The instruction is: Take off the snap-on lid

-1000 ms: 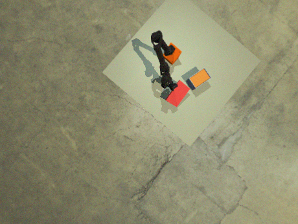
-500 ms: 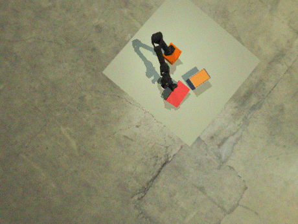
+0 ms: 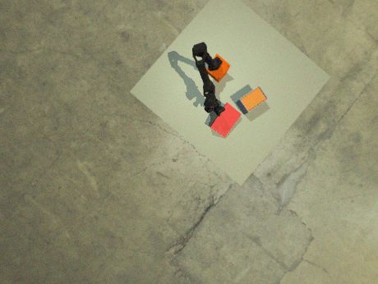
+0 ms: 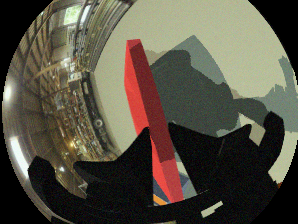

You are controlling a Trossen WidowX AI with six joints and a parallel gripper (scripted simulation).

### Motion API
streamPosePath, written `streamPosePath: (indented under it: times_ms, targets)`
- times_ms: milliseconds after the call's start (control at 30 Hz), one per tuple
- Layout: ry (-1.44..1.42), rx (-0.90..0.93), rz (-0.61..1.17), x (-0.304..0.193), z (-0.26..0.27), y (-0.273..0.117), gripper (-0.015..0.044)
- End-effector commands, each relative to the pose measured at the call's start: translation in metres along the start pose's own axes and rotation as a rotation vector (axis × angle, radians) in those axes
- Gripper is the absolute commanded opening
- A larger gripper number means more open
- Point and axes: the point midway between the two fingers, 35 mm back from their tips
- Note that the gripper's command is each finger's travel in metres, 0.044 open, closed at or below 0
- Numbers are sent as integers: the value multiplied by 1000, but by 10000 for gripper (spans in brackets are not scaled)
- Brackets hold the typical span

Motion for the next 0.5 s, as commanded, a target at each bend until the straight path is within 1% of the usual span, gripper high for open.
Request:
streamPosePath:
  times_ms: [0, 467]
  targets:
    - [5, -29, 8, -3, -11, 6, 0]
    - [4, -29, 8, -2, -20, 13, 0]
Point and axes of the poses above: the point midway between the two fingers, 35 mm back from their tips, its own y axis out along the fingers, its own z axis across the jaws, x = y × z, and after that the axes turned 6 degrees about y, right-handed
